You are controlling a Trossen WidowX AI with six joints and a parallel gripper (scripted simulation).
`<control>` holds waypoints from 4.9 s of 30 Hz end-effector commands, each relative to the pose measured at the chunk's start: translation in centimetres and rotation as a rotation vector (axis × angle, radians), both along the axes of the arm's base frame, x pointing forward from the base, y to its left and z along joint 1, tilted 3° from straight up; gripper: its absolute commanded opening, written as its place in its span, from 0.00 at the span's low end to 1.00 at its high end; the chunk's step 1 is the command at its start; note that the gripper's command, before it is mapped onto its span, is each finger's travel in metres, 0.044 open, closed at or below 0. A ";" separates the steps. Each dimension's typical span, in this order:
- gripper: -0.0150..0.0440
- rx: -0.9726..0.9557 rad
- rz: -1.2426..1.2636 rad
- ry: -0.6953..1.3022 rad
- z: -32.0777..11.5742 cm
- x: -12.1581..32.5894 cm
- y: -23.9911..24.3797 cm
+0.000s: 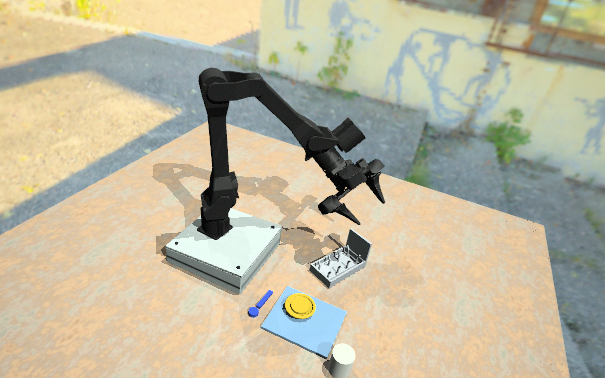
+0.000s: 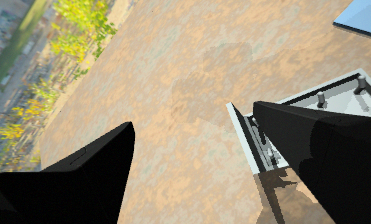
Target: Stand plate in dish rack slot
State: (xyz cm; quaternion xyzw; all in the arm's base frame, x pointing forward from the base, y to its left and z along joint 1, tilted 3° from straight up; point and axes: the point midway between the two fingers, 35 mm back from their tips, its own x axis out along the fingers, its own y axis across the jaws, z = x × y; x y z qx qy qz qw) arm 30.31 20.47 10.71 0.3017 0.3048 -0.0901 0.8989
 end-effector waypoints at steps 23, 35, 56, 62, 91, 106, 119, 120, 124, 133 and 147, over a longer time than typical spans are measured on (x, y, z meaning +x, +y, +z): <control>0.93 -0.491 0.315 0.601 1.0 3.7 -16.2; 0.93 -0.426 0.595 0.857 3.6 0.3 -24.1; 0.93 -0.370 0.683 0.895 -6.8 -0.8 -25.1; 0.93 -0.370 0.683 0.895 -6.9 -0.7 -25.1; 0.93 -0.370 0.683 0.895 -11.5 -1.0 -25.2; 0.90 -0.370 0.683 0.895 -12.6 -1.3 -25.2; 0.79 -0.370 0.683 0.895 -12.6 -1.3 -25.2; 0.78 -0.370 0.683 0.895 -12.6 -1.3 -25.2; 0.60 -0.370 0.683 0.895 -11.9 -1.0 -25.2; 0.25 -0.371 0.682 0.894 -7.6 0.1 -25.3; 0.25 -0.371 0.682 0.894 -0.9 0.7 -25.3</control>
